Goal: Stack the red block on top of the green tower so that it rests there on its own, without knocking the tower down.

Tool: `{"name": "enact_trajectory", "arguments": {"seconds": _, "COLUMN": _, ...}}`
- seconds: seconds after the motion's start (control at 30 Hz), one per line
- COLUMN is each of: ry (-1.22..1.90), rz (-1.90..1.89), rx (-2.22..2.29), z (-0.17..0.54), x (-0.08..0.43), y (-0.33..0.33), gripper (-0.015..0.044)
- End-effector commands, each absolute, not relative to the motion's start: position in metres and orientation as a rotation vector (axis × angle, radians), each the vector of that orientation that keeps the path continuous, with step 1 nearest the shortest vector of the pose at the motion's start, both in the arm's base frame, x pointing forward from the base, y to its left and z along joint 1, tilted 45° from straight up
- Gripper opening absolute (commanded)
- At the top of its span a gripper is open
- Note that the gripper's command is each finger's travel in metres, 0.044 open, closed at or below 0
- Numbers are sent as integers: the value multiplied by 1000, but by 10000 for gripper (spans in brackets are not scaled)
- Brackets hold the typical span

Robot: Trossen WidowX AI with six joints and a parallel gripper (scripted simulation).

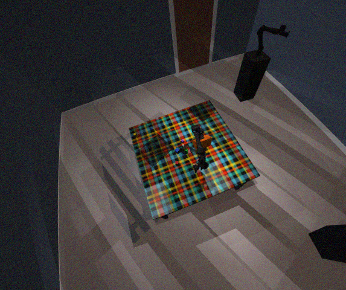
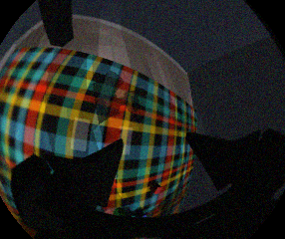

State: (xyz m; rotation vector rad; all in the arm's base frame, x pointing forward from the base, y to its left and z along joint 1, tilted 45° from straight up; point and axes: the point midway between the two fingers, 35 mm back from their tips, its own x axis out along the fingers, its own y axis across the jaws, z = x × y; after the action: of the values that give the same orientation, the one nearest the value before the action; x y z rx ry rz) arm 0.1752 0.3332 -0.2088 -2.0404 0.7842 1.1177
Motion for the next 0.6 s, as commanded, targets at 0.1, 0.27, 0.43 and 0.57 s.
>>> {"name": "enact_trajectory", "arguments": {"seconds": 0.1, "ry": 1062, "rz": 771, "rx": -1704, "z": -190, "x": 225, "y": 312, "gripper": 440}}
{"name": "enact_trajectory", "arguments": {"seconds": 0.27, "ry": 1190, "rz": 532, "rx": -1482, "z": -176, "x": 255, "y": 293, "gripper": 440}}
{"name": "enact_trajectory", "arguments": {"seconds": 0.43, "ry": 1280, "rz": 286, "rx": -1259, "z": -160, "x": 284, "y": 270, "gripper": 440}}
{"name": "enact_trajectory", "arguments": {"seconds": 0.57, "ry": 1326, "rz": 90, "rx": -1087, "z": -146, "x": 306, "y": 249, "gripper": 440}}
